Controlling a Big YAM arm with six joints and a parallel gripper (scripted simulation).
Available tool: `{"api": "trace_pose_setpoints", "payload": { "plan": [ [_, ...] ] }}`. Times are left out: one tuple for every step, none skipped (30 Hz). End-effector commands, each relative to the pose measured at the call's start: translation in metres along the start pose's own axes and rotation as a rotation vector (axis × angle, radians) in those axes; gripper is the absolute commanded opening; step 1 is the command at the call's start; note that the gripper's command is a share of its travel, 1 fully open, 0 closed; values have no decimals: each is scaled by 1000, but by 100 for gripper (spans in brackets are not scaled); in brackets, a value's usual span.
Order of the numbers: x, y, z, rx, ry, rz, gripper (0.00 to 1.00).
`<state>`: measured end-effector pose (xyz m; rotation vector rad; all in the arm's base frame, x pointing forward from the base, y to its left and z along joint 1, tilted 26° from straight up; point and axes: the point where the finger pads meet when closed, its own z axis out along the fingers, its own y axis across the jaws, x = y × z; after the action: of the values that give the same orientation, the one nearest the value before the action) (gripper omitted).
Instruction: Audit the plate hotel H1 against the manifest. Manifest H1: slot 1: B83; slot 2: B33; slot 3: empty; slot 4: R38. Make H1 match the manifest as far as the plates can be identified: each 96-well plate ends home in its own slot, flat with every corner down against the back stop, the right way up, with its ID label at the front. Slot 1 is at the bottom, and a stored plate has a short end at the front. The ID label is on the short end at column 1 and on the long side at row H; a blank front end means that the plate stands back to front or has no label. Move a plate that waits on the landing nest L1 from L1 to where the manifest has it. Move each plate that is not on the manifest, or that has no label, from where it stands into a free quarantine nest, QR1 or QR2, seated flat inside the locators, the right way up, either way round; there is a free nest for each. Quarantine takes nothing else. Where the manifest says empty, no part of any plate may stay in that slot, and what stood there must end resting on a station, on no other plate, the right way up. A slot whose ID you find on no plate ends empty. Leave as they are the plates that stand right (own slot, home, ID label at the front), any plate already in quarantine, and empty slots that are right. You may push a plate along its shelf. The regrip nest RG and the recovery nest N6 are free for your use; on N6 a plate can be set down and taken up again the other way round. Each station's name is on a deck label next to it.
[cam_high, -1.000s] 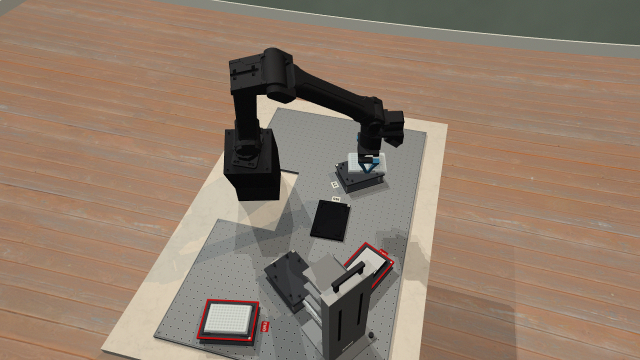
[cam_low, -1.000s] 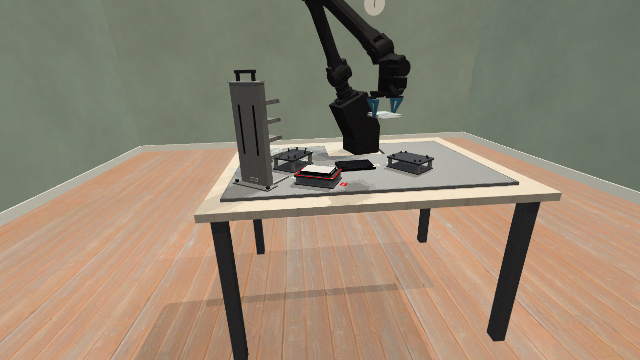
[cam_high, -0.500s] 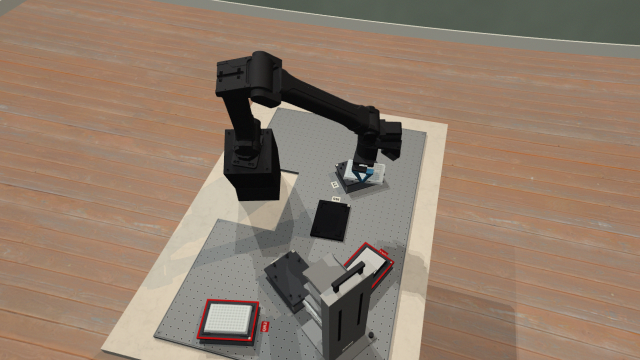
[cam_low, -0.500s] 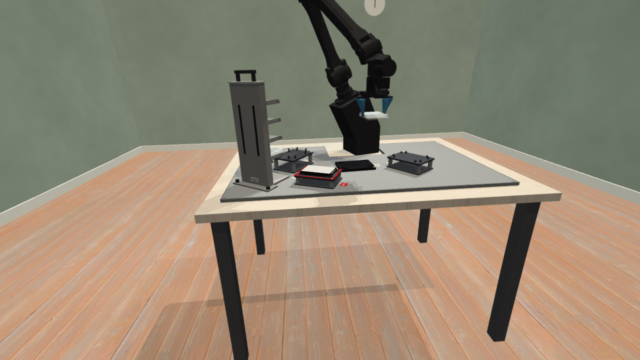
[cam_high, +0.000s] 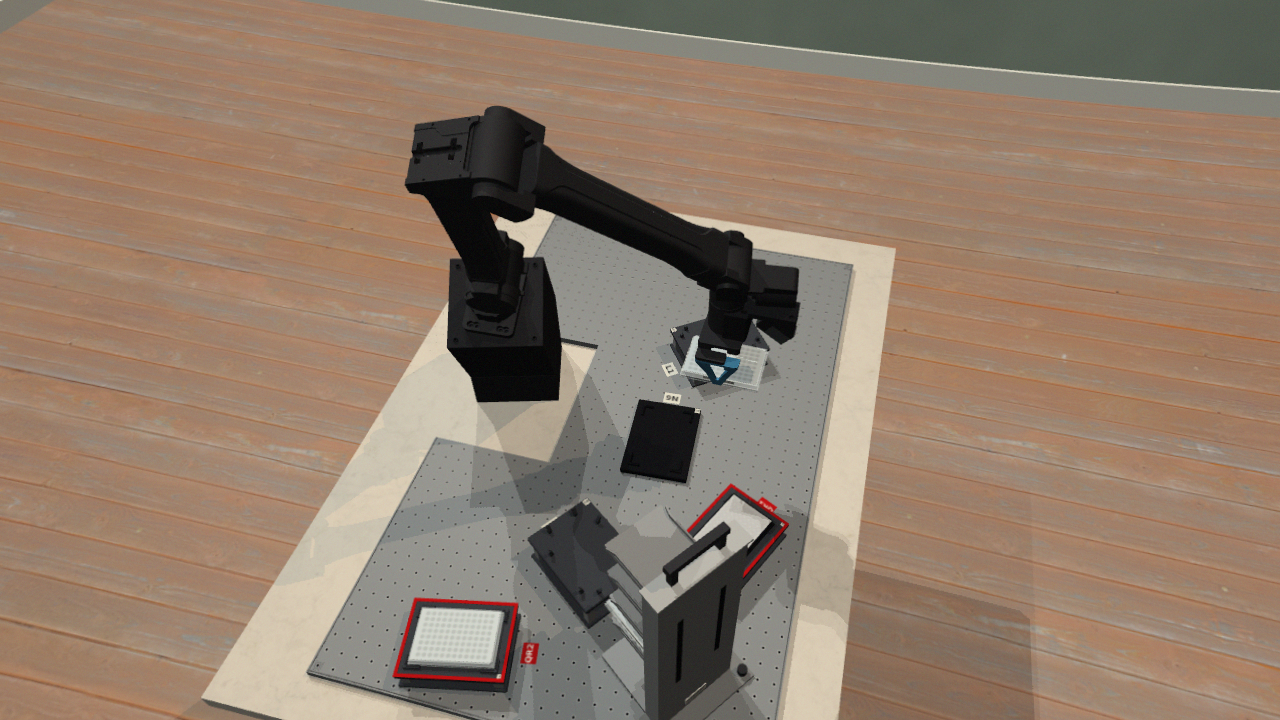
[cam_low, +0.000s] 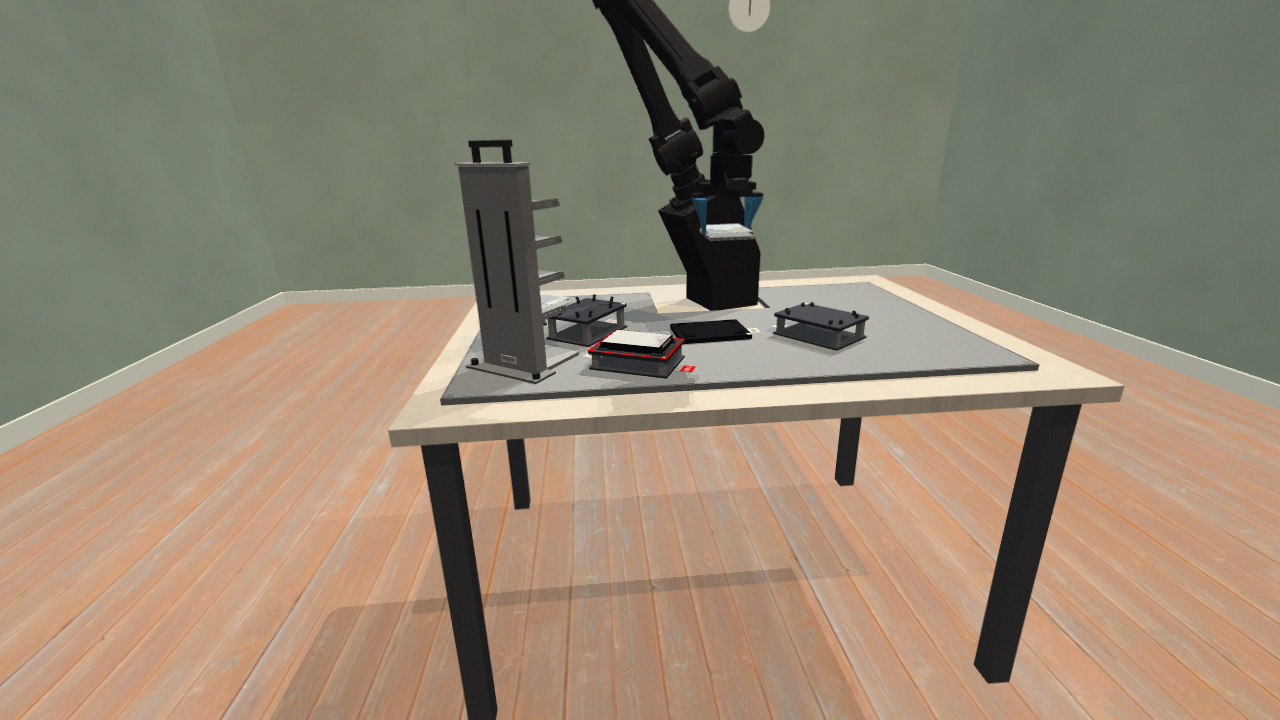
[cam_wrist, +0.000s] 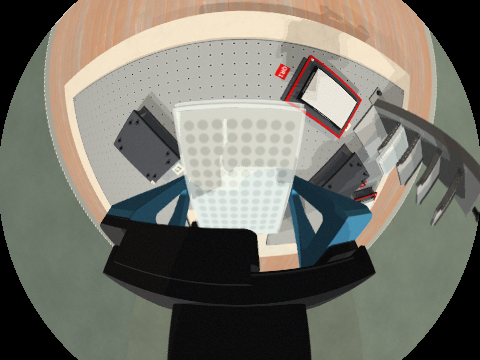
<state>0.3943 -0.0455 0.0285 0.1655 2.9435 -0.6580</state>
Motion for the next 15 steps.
{"api": "trace_pose_setpoints", "payload": {
  "plan": [
    [-8,-12,0,-4,-18,-11,86],
    [-7,-16,-2,-4,-21,-9,86],
    [-7,-16,-2,-4,-21,-9,86],
    [-7,-16,-2,-4,-21,-9,86],
    [-9,-19,-2,-3,-23,-9,86],
    [-10,-24,-5,-4,-30,-5,86],
    [-9,-27,-5,-3,-28,-6,86],
    [-10,-31,-5,-3,-30,-5,86],
    [-11,-35,-6,-3,-33,-4,86],
    [-11,-38,-6,-2,-33,-4,86],
    [-10,-41,-6,-2,-31,-5,86],
    [-9,-45,-5,-2,-29,-6,86],
    [-9,-48,-5,-1,-28,-7,86],
    [-7,-50,-2,-1,-19,-11,86],
    [-5,-54,-3,-1,-23,8,86]
  ]
}}
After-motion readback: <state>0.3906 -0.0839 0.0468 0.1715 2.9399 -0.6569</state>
